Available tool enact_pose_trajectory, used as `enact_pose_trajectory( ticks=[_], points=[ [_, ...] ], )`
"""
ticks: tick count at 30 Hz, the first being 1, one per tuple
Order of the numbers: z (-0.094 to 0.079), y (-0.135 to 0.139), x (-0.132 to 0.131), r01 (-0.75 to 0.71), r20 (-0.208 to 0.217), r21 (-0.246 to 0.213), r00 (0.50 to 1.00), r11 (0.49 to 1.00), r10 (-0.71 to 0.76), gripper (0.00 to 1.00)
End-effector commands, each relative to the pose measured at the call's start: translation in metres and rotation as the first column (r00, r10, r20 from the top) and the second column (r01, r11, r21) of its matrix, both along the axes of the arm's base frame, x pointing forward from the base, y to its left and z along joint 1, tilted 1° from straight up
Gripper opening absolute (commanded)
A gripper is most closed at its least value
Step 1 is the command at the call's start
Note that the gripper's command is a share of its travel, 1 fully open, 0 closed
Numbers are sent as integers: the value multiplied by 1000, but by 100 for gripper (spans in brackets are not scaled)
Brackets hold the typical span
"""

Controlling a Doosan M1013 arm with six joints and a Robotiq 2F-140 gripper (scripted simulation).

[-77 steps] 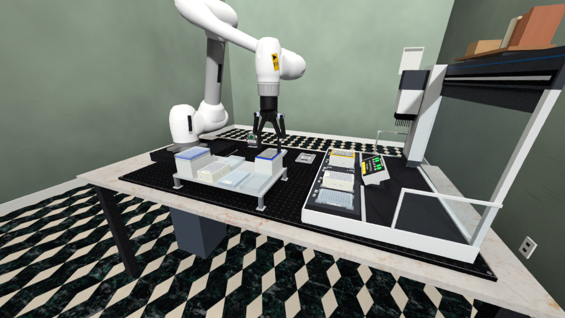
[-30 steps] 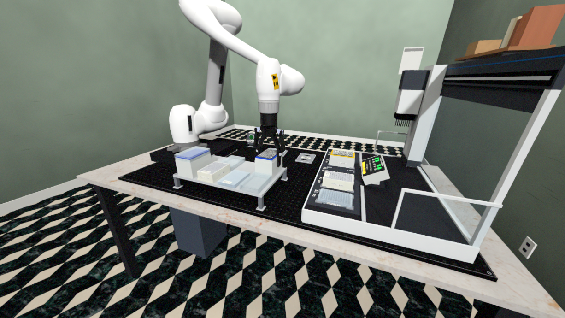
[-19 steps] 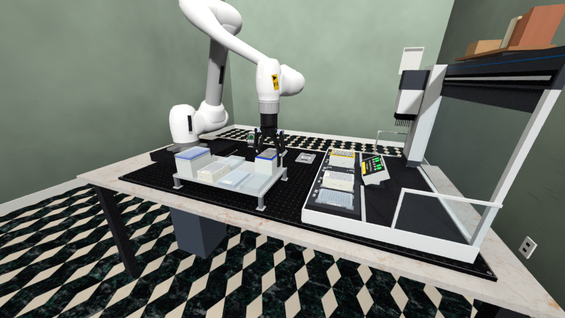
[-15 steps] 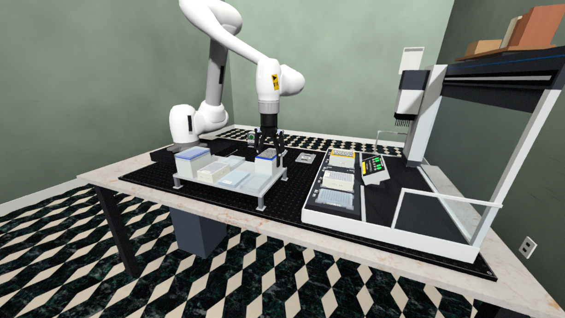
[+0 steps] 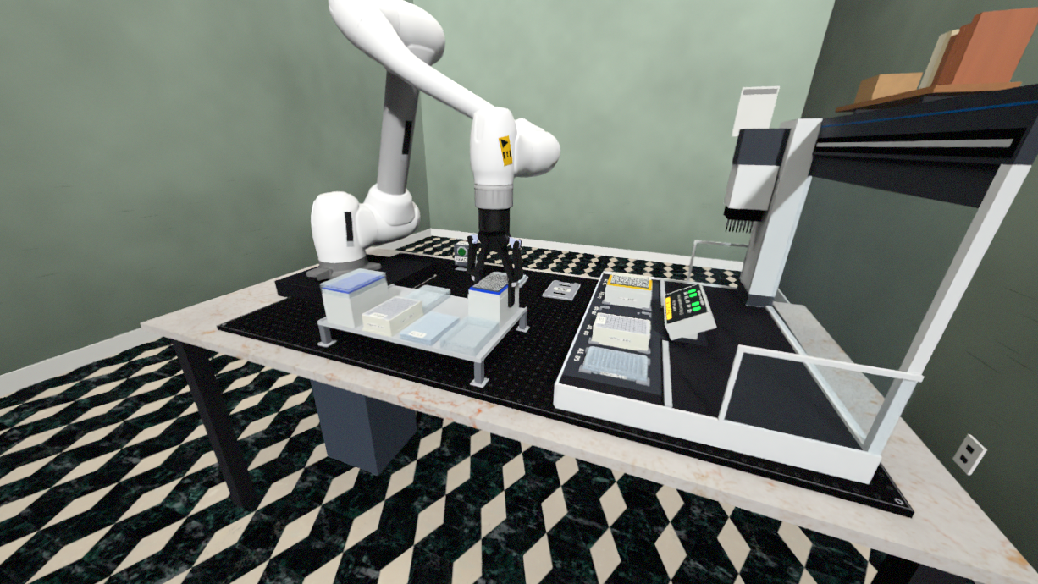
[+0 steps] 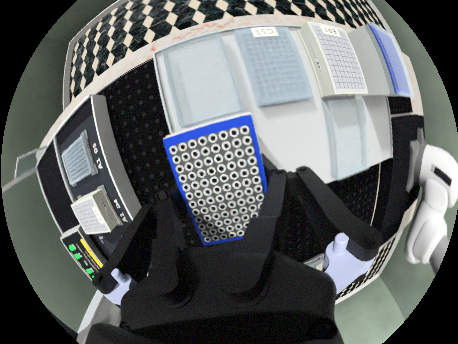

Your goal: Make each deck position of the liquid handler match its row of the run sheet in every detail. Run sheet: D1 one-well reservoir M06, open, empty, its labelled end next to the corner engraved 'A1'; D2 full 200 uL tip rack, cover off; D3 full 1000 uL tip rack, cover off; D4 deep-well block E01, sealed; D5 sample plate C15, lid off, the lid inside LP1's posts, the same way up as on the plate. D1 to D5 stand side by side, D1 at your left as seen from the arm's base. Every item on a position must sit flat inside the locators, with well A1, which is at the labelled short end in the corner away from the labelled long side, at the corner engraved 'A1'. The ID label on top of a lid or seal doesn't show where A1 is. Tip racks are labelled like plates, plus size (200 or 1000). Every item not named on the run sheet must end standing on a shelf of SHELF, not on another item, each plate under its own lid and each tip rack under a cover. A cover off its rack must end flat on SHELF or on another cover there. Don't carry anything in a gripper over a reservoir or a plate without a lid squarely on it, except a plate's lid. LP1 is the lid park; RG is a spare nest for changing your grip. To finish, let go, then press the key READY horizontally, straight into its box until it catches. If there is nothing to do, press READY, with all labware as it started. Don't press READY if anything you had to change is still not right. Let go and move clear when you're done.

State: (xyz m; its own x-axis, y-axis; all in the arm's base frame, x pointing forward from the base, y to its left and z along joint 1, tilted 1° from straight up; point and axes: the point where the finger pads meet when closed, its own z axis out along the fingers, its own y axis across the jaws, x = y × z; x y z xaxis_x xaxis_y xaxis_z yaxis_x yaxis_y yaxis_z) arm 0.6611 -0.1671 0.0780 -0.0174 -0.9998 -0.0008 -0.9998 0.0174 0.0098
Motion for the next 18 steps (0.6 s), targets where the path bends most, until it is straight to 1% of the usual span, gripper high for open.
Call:
enact_pose_trajectory(
  ticks=[1,18],
  points=[
    [1,0,0,0,1,0,1000,1000,0,10],
    [2,0,0,0,1,0,1000,1000,0,10]
  ],
)
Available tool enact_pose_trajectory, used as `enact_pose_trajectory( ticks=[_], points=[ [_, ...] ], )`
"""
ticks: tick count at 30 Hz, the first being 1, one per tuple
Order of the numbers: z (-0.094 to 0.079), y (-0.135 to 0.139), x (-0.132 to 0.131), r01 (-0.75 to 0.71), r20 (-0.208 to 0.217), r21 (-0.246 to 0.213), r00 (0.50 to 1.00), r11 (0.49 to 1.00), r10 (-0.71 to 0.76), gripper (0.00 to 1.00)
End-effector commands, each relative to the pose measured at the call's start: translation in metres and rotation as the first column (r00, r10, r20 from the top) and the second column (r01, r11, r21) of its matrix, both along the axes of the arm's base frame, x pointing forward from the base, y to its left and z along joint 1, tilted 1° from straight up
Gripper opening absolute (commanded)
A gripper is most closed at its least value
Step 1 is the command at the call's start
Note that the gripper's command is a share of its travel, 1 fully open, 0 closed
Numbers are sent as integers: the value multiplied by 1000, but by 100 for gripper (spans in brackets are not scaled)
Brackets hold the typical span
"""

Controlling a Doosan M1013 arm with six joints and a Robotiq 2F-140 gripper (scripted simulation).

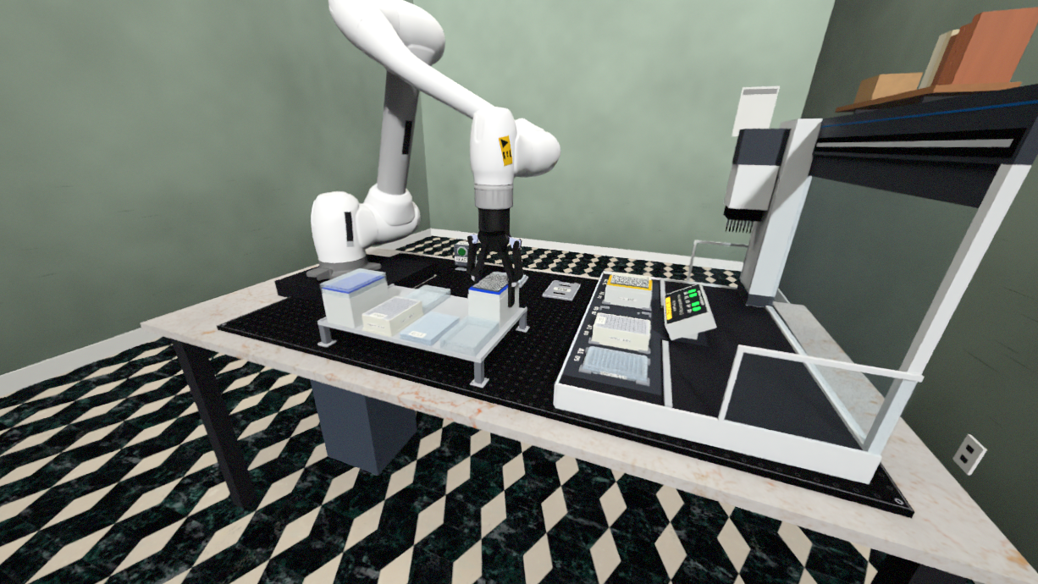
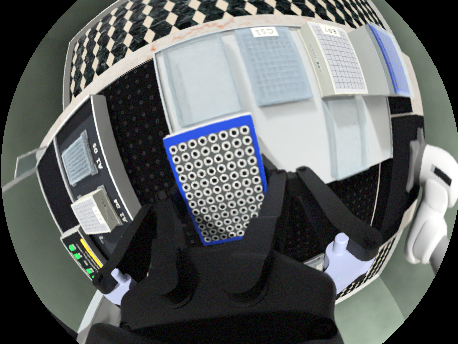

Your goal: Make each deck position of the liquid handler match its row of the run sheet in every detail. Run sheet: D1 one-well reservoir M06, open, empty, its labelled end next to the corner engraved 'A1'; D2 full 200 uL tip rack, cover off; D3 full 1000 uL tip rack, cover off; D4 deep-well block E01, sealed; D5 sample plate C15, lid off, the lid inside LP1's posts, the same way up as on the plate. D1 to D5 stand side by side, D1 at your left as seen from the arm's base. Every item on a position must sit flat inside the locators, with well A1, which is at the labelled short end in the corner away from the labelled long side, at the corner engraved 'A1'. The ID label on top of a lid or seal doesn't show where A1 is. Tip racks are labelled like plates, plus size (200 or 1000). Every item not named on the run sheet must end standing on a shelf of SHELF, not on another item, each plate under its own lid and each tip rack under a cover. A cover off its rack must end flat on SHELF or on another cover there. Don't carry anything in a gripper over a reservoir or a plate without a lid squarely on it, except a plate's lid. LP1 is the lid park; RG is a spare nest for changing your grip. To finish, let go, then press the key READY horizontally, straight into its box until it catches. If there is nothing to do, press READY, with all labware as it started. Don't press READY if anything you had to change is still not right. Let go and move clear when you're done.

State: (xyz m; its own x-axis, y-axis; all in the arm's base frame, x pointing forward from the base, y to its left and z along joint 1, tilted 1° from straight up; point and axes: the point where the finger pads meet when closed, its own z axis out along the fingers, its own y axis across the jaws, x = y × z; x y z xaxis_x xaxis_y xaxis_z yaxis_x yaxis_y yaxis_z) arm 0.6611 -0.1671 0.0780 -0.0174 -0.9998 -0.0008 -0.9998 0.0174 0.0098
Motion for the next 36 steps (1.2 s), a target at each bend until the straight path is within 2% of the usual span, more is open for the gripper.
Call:
enact_pose_trajectory(
  ticks=[1,36],
  points=[
    [4,0,0,0,1,0,1000,1000,0,10],
    [56,0,1,0,1,0,1000,1000,0,10]
  ],
)
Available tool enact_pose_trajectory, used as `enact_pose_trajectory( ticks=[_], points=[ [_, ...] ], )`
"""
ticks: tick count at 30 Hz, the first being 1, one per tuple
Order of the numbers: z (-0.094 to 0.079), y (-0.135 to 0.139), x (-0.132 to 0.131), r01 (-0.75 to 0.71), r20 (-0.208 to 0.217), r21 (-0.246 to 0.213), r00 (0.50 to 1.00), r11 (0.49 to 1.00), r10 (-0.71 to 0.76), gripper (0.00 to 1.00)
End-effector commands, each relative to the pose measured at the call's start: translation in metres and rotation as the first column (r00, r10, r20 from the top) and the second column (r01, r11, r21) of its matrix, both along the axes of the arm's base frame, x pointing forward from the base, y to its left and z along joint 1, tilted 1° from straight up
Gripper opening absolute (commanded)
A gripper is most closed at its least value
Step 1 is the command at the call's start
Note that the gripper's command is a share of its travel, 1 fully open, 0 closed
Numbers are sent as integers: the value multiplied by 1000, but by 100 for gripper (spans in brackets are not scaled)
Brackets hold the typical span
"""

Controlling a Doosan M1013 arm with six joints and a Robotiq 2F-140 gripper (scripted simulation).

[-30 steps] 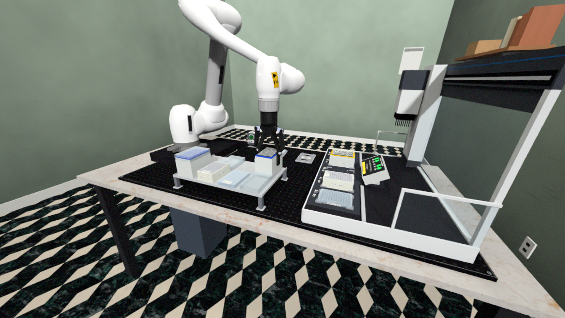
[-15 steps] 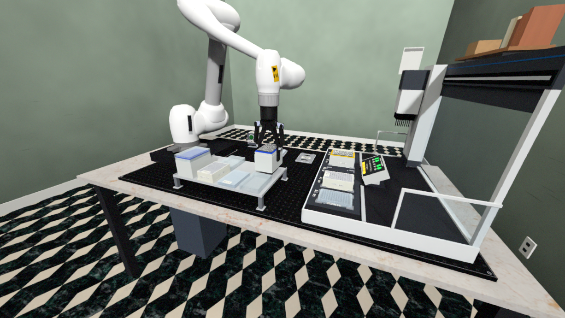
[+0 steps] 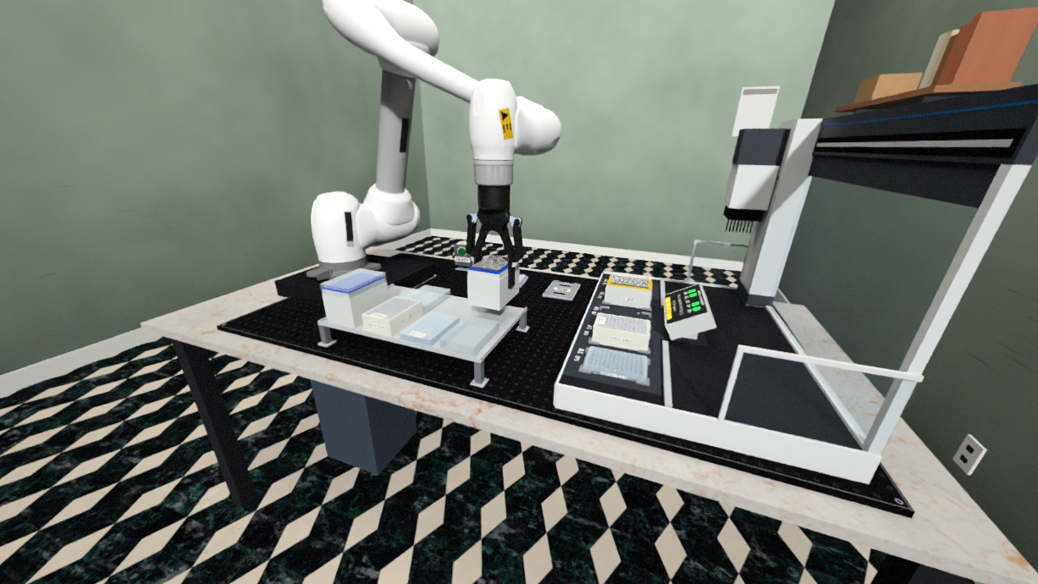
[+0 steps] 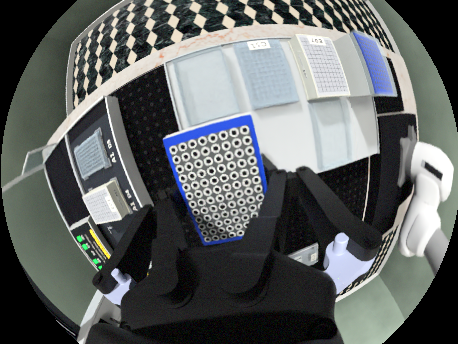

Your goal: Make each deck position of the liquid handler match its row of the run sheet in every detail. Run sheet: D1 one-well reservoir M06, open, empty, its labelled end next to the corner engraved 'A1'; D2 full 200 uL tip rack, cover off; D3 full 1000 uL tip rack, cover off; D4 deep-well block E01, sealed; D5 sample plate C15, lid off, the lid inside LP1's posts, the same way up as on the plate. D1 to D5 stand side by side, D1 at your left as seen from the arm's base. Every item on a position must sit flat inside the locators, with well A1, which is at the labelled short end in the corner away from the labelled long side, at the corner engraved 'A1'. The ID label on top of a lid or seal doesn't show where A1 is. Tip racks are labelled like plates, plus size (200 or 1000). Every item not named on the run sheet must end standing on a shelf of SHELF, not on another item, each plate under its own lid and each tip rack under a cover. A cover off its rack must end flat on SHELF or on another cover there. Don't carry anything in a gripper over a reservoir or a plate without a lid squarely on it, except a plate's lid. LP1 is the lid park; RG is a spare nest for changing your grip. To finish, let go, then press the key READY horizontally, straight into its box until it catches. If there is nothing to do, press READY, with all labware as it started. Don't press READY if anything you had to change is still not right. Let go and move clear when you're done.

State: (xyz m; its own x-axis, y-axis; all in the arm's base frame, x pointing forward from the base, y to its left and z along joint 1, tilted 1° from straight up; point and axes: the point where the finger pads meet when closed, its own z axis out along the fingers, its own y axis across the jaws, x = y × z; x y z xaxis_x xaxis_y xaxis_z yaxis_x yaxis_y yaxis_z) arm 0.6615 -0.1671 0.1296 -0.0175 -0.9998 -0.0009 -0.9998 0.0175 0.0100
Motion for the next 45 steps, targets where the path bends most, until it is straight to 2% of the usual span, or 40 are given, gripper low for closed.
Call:
enact_pose_trajectory(
  ticks=[1,45],
  points=[
    [6,0,0,0,1,0,1000,1000,0,10],
    [69,0,1,0,1,0,1000,1000,0,10]
  ],
)
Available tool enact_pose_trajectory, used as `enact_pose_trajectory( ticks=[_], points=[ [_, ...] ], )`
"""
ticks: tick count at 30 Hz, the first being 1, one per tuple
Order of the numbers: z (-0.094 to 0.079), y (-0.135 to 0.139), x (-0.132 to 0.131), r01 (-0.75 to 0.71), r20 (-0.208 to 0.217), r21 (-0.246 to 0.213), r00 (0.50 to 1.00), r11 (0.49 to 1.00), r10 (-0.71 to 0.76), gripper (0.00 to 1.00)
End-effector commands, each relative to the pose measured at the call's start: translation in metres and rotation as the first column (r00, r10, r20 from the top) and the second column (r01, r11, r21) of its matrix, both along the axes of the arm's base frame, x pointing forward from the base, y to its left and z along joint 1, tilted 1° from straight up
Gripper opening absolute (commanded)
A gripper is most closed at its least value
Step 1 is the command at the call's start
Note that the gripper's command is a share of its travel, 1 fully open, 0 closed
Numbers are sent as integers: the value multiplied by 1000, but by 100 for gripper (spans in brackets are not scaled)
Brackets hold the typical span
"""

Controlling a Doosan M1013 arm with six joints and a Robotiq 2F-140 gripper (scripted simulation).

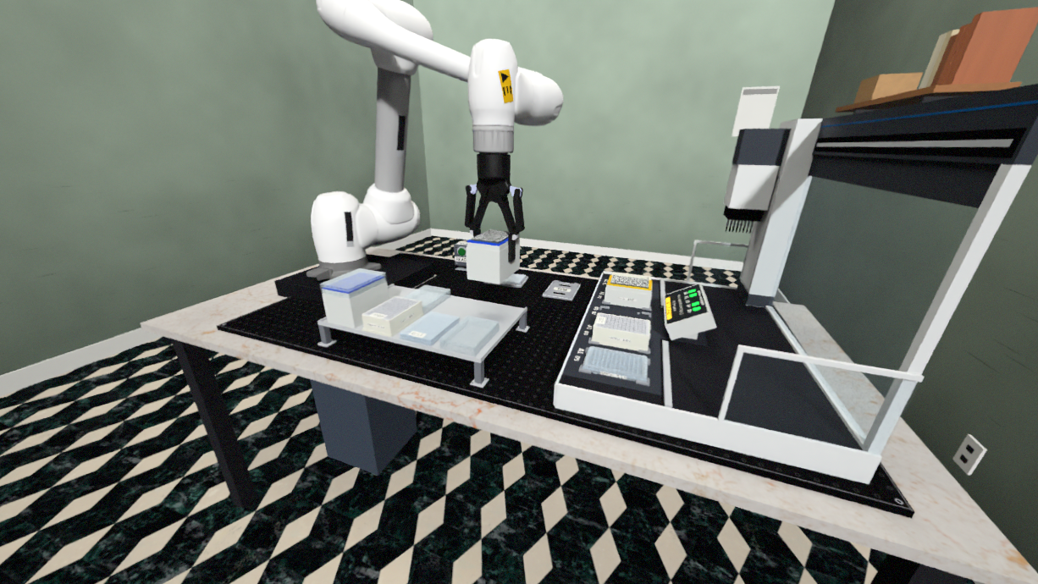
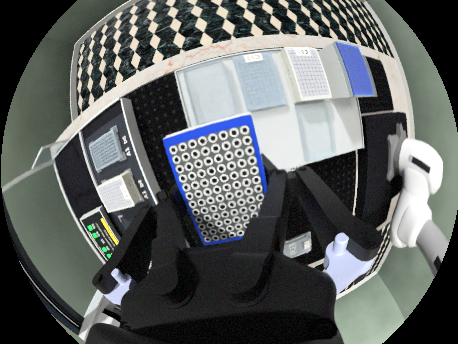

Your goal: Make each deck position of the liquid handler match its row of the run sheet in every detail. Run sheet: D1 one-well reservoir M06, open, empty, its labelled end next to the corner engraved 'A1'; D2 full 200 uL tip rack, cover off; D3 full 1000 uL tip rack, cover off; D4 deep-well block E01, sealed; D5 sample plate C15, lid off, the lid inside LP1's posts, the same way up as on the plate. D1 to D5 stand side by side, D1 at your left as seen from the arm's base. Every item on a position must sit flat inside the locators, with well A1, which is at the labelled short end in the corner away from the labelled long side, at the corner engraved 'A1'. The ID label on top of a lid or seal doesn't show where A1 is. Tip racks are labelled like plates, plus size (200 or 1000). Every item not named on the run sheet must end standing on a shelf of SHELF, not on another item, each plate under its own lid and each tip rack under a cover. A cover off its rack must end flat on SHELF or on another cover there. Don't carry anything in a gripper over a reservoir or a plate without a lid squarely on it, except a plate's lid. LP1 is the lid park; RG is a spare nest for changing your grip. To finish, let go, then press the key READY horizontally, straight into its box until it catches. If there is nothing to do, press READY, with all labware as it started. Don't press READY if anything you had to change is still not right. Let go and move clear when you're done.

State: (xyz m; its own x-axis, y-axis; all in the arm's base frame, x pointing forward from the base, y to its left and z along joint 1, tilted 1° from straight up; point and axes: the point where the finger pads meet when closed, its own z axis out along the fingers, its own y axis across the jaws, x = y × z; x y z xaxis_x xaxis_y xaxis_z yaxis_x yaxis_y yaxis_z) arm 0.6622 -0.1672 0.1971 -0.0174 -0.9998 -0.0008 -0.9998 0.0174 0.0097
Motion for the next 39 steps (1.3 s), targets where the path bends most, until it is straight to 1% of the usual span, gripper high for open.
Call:
enact_pose_trajectory(
  ticks=[1,15,17,32,34,39],
  points=[
    [3,0,0,0,1,0,1000,1000,0,10],
    [27,0,1,0,1,0,1000,1000,0,10],
    [27,0,1,0,1,0,1000,1000,0,10],
    [52,0,1,0,1,0,1000,1000,0,10],
    [52,0,1,0,1,0,1000,1000,0,10],
    [60,0,1,0,1,0,1000,1000,0,10]
  ],
)
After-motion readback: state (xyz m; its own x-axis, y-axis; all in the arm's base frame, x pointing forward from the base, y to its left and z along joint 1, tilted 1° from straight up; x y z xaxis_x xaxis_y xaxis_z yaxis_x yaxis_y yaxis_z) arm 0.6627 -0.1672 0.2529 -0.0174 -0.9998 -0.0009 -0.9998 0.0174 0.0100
